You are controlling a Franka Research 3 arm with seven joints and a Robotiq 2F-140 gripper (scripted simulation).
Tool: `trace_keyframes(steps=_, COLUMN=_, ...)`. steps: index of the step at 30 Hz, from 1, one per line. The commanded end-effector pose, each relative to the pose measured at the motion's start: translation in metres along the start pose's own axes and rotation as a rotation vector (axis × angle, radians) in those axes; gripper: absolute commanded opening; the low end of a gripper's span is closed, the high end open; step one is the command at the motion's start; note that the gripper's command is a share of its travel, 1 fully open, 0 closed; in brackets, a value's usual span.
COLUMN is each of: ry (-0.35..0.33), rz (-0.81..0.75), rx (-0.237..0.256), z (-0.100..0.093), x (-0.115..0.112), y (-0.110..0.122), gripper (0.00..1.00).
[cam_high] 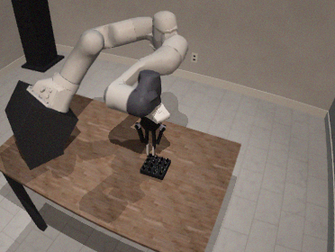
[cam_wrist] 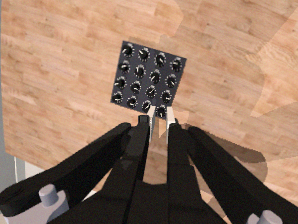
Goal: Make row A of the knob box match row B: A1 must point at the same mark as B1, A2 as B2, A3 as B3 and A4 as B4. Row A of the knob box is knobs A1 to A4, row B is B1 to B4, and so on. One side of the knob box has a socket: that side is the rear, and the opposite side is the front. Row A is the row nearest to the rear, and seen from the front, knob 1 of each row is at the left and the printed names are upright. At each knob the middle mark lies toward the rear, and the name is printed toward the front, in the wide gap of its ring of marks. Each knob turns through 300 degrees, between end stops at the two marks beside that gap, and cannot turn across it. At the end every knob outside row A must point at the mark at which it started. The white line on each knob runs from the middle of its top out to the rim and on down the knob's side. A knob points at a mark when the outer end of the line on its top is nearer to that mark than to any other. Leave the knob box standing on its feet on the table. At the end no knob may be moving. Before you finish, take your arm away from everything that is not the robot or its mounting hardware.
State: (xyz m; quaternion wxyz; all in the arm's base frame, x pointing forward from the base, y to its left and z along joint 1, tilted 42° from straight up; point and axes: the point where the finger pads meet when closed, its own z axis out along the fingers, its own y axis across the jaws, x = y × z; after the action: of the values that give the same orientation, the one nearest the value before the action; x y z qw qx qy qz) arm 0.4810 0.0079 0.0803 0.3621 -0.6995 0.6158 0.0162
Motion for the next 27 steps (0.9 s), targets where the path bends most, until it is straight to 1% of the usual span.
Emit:
trace_keyframes(steps=1, ry=0.001, rz=-0.004, rx=0.001, z=0.001, x=0.001, y=0.000, gripper=0.12)
trace_keyframes(steps=14, ry=0.001, rz=-0.004, rx=0.001, z=0.005, x=0.001, y=0.000, gripper=0.12)
trace_keyframes(steps=27, ry=0.001, rz=-0.004, rx=0.001, z=0.014, x=0.001, y=0.000, gripper=0.12)
